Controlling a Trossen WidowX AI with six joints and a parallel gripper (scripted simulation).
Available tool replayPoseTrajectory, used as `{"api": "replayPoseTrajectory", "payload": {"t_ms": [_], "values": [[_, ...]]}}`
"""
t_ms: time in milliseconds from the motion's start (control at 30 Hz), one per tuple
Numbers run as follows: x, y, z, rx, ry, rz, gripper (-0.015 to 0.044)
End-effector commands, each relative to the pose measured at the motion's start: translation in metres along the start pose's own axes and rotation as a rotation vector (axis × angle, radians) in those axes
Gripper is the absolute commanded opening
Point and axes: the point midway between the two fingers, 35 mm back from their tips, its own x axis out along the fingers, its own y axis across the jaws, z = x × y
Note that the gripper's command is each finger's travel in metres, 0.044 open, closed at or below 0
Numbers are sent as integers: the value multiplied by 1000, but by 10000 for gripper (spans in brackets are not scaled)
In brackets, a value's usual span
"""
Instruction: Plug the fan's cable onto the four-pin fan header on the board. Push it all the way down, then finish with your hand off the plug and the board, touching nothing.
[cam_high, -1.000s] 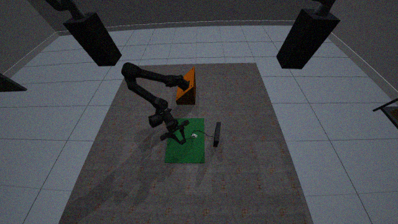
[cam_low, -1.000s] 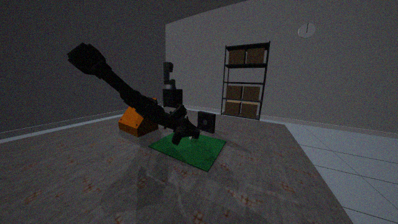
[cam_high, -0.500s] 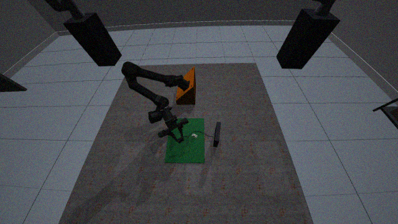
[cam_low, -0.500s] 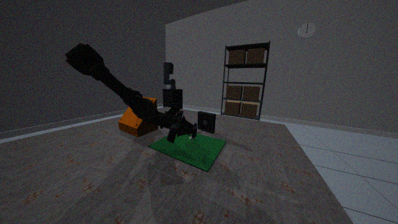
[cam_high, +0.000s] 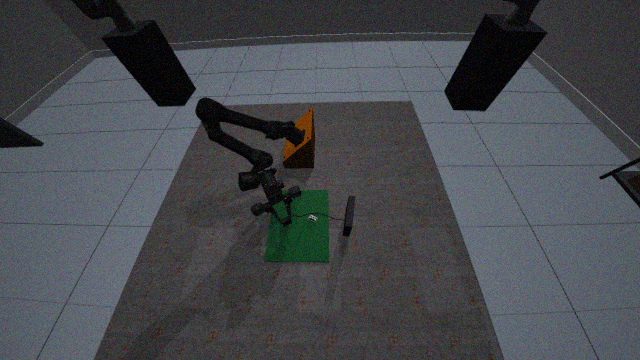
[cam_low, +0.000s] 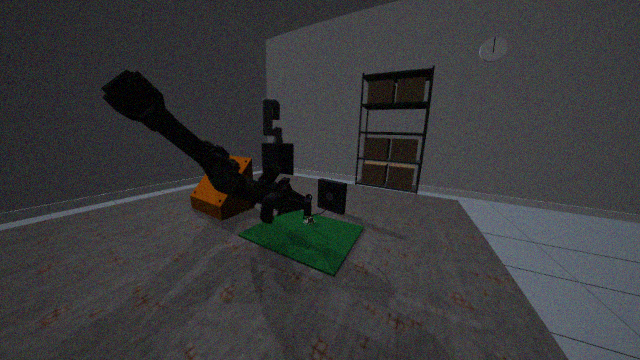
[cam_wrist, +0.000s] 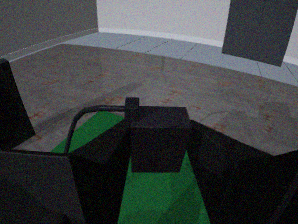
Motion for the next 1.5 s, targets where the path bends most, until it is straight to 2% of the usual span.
{"api": "replayPoseTrajectory", "payload": {"t_ms": [0, 867, 1467], "values": [[-6, 2, 3, -25, -26, -8, 0], [-5, 1, 11, -15, -15, -3, 0], [-2, 1, -6, -21, -18, -3, 0]]}}
